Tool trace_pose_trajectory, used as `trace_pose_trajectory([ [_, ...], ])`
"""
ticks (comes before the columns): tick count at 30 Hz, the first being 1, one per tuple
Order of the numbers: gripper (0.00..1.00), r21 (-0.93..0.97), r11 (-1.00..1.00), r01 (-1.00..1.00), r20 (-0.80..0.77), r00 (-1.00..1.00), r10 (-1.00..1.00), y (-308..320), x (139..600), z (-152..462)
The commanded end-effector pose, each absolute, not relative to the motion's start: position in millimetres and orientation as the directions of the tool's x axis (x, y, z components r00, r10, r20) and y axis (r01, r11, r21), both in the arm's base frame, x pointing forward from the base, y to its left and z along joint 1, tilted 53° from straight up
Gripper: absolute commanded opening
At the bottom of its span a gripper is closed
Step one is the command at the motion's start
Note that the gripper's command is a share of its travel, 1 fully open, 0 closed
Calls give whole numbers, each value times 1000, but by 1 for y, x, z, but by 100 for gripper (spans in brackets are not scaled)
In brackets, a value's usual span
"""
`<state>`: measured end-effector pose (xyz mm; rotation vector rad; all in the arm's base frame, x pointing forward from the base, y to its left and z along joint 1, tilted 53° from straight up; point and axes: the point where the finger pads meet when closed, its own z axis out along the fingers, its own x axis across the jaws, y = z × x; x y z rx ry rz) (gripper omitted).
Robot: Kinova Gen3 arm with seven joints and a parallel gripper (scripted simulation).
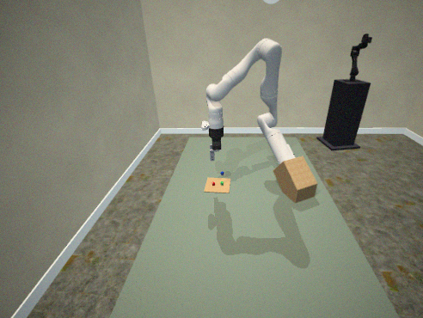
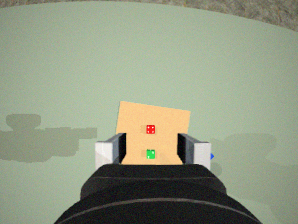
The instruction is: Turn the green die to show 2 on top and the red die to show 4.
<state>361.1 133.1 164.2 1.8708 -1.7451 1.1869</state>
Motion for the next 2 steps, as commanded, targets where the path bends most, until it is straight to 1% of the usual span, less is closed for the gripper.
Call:
trace_pose_trajectory([
  [1, 100, -299, -204, -932, 739, -91, -668, 134, 361, 164],
  [2, 100, -299, -204, -932, 739, -91, -668, 134, 361, 164],
])
